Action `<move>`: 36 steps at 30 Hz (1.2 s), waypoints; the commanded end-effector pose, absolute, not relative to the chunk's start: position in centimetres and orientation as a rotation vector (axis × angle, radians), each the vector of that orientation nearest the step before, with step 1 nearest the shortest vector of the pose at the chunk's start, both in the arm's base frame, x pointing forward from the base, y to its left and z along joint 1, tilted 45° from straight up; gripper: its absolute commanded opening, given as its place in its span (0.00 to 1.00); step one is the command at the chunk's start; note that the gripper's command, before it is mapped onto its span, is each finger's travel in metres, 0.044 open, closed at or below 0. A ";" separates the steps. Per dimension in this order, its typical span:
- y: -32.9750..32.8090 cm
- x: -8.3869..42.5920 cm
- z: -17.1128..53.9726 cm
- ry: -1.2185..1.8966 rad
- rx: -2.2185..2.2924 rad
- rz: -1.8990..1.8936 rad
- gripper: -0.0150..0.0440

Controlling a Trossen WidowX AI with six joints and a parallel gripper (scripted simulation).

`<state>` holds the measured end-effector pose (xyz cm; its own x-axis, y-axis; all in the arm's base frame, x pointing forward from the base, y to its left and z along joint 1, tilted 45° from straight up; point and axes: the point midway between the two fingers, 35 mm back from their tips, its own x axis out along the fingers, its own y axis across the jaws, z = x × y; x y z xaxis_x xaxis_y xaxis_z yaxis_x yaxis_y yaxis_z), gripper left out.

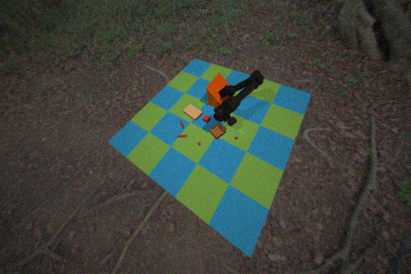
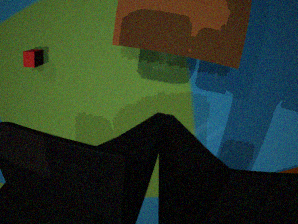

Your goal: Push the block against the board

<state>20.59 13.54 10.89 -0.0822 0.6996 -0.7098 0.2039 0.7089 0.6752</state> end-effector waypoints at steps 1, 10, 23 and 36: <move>13.6 19.7 10.9 1.646 0.747 0.479 0.25; 13.5 19.2 11.2 1.639 0.743 0.481 0.25; 10.2 19.6 14.5 1.648 0.747 0.479 0.25; 10.2 19.6 14.5 1.648 0.747 0.479 0.25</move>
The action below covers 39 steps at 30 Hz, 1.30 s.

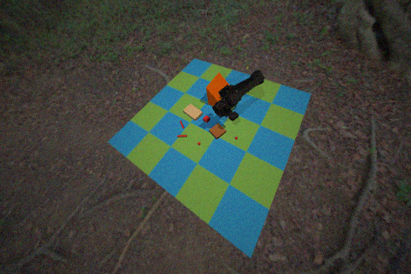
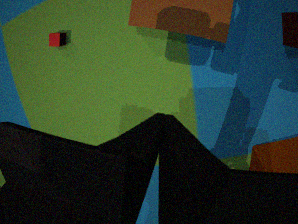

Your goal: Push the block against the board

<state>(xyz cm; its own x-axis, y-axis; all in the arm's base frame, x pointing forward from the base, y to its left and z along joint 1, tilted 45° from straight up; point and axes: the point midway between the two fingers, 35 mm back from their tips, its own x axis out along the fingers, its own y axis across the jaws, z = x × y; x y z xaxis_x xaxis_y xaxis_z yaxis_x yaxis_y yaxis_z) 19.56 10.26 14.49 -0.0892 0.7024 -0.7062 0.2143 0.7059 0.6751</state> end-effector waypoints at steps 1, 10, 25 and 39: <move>10.2 19.6 14.5 1.648 0.747 0.479 0.25; 10.2 19.6 14.5 1.648 0.747 0.479 0.25; 6.2 27.0 5.2 1.649 0.755 0.455 0.25; 3.1 29.2 -3.3 1.652 0.764 0.446 0.25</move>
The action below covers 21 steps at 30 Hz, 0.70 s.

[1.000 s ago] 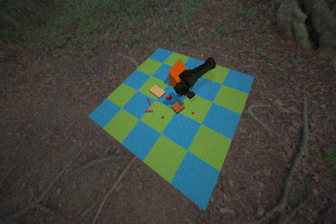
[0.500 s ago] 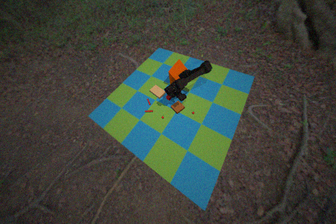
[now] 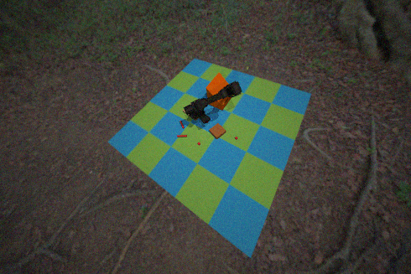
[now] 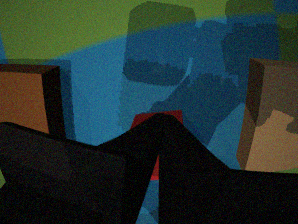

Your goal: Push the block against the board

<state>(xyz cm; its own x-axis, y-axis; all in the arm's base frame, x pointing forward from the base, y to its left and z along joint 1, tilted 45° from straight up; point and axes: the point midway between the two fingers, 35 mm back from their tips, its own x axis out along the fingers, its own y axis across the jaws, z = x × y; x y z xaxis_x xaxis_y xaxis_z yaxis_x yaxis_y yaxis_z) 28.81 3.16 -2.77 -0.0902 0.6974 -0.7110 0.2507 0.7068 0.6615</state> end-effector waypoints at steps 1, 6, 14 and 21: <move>3.8 29.2 -3.9 1.652 0.764 0.446 0.25; 6.8 28.7 -6.9 1.652 0.767 0.449 0.25; 6.9 28.3 -6.8 1.653 0.767 0.449 0.25; 7.0 27.4 -6.5 1.653 0.768 0.449 0.25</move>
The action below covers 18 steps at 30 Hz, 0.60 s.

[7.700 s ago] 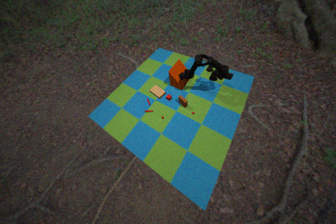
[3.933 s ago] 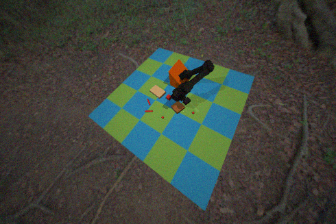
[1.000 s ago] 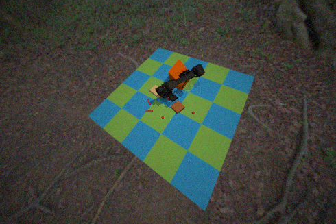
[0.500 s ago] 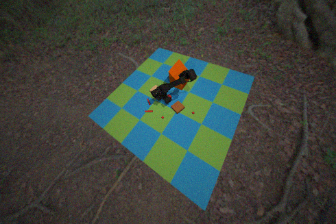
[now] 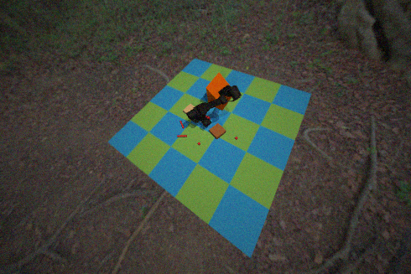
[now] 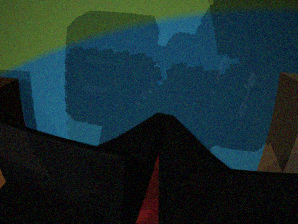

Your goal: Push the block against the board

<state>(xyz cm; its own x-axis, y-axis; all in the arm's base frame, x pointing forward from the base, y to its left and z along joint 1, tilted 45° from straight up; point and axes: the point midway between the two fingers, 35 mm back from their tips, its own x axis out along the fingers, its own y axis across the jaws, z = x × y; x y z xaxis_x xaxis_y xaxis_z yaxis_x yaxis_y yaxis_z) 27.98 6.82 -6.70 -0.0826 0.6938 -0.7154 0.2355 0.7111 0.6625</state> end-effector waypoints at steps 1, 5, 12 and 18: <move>7.0 27.2 -6.5 1.653 0.768 0.449 0.25; 7.1 26.6 -6.3 1.654 0.768 0.449 0.25; 7.2 25.6 -6.1 1.655 0.768 0.449 0.25; 7.3 24.8 -5.9 1.655 0.768 0.448 0.25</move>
